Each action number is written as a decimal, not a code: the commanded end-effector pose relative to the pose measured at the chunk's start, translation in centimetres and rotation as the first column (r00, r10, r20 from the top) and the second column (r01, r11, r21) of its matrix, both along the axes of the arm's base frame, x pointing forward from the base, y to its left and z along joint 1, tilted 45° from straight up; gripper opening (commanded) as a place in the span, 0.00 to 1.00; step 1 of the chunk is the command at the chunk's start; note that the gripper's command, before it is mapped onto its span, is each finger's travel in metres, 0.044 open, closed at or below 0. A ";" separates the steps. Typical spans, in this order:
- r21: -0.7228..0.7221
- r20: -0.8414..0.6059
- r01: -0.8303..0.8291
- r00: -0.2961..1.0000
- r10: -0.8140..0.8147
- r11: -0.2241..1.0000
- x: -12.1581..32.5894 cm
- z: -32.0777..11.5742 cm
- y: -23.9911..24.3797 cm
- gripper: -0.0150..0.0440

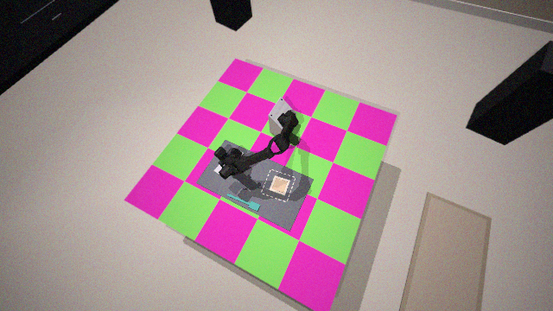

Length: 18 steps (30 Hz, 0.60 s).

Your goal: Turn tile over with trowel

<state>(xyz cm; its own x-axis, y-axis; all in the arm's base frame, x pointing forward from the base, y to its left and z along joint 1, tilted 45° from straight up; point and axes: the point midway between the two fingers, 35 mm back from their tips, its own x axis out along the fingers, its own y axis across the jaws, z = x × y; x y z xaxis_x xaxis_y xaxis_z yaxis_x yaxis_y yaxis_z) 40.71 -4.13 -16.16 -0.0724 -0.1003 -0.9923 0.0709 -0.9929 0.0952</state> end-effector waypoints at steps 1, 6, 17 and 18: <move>-0.007 0.001 0.006 1.000 -0.006 1.000 -0.1 -0.5 0.2 0.25; -0.007 0.001 0.006 1.000 -0.006 1.000 -0.1 -0.7 0.4 0.34; -0.007 0.001 0.006 1.000 -0.006 1.000 -0.1 -0.7 0.4 0.76; -0.007 0.001 0.006 1.000 -0.006 1.000 -0.1 -0.7 0.4 0.76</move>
